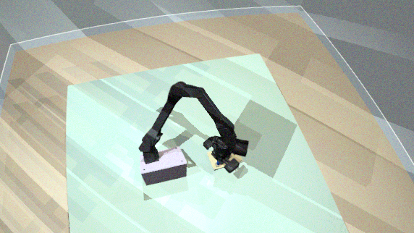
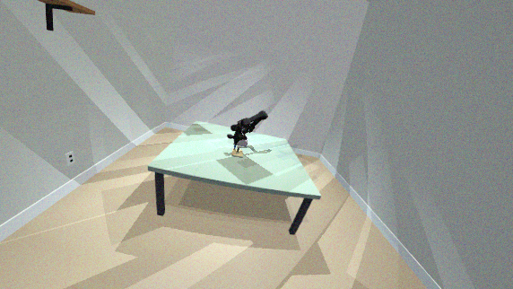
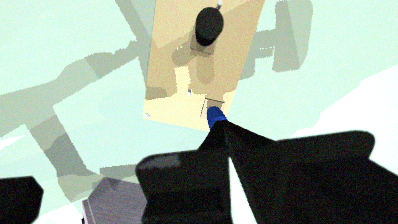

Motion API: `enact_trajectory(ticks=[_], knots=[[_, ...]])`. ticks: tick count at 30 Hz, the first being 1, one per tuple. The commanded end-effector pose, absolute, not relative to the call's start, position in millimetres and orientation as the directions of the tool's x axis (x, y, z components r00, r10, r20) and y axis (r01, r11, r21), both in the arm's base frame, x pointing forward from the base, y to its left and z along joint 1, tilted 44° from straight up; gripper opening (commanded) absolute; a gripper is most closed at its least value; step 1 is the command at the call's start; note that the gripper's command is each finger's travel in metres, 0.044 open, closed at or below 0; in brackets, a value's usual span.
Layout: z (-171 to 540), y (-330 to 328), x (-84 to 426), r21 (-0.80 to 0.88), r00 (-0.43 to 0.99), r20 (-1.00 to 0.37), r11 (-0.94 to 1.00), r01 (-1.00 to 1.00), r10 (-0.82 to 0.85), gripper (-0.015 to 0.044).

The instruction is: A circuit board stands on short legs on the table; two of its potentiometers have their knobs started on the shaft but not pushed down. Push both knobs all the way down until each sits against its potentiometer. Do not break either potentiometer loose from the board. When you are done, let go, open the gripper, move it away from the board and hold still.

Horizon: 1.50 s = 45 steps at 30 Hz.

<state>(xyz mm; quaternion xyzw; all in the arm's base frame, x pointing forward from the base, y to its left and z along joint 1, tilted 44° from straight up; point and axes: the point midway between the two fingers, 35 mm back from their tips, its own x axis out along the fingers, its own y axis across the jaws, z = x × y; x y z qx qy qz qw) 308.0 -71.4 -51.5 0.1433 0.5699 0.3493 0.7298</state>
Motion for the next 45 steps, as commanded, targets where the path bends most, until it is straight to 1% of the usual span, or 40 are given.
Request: enact_trajectory(ticks=[1, 12, 39, 45], knots=[[-64.0, -56.6, 311.5, 0.613, 0.082, -0.726, 0.697, -0.372, 0.683, 0.0000], [-62.2, -58.4, 311.4, 0.613, 0.082, -0.726, 0.697, -0.372, 0.683, 0.0000], [-33.5, -85.7, 308.0, 0.612, 0.081, -0.727, 0.698, -0.372, 0.682, 0.0000], [-37.6, -80.1, 305.7, 0.623, 0.074, -0.721, 0.692, -0.364, 0.689, 0.0157]])
